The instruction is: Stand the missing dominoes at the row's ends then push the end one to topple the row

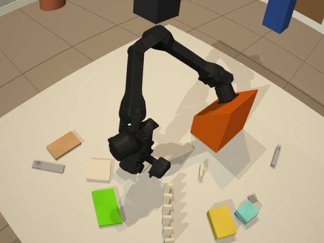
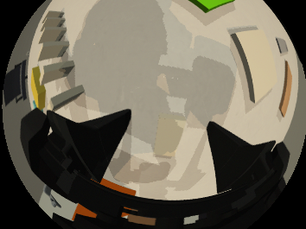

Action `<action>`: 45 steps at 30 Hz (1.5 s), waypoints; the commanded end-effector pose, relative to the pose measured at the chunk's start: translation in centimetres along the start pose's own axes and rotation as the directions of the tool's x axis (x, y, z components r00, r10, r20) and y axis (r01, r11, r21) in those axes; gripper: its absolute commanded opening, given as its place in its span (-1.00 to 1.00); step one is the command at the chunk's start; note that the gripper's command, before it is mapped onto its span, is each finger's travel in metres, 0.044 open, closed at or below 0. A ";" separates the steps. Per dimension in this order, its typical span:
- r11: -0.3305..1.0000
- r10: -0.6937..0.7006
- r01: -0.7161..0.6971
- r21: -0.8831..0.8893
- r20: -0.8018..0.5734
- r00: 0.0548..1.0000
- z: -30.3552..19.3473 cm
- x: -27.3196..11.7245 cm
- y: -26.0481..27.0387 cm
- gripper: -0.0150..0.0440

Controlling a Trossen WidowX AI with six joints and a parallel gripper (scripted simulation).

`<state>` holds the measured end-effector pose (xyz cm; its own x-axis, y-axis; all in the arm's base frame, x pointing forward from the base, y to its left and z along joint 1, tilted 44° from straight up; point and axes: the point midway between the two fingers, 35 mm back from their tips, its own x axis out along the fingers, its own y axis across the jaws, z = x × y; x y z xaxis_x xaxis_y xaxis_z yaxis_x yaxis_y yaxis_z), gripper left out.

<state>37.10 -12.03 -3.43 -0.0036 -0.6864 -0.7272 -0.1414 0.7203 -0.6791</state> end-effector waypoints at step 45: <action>1.000 0.014 -0.014 -0.027 0.000 1.000 -7.0 -16.0 -11.2 -0.13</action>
<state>34.06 -7.33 13.71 -0.0123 -0.6720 -0.7405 -0.1683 0.7314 -0.6609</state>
